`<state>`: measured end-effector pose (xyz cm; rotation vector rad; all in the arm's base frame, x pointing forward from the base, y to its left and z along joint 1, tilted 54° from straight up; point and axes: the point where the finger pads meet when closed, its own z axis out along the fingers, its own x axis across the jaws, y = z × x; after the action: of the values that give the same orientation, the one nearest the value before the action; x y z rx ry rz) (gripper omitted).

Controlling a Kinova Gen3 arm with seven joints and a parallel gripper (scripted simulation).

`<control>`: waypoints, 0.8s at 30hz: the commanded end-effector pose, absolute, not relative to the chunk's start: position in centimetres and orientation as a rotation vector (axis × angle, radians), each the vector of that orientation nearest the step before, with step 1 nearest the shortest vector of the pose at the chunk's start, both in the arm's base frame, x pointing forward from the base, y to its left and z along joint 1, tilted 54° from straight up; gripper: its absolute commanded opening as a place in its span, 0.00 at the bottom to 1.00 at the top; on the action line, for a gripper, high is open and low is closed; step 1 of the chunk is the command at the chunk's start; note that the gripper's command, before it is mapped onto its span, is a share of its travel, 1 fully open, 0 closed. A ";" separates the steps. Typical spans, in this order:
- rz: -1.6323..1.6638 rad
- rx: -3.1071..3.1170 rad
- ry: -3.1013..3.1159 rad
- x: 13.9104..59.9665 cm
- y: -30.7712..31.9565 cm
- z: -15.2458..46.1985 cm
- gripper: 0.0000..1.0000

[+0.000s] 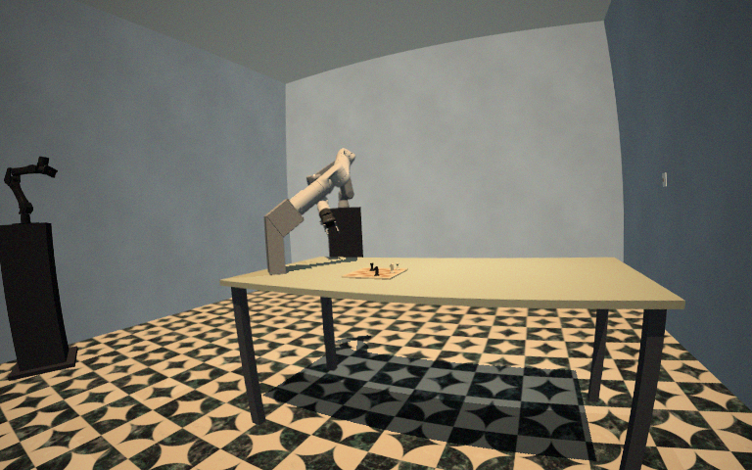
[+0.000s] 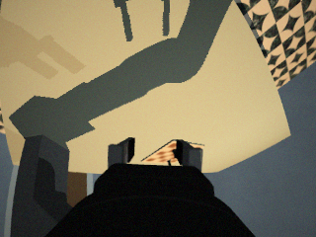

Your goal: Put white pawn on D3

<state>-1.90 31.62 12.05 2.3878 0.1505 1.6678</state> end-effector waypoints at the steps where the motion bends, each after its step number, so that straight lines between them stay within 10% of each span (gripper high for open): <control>1: 1.668 2.389 0.152 -2.0 31.6 12.1 1.00; 24: 1.667 2.392 0.145 -1.9 31.6 12.1 1.00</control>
<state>-1.89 31.63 12.05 2.3898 0.1467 1.6676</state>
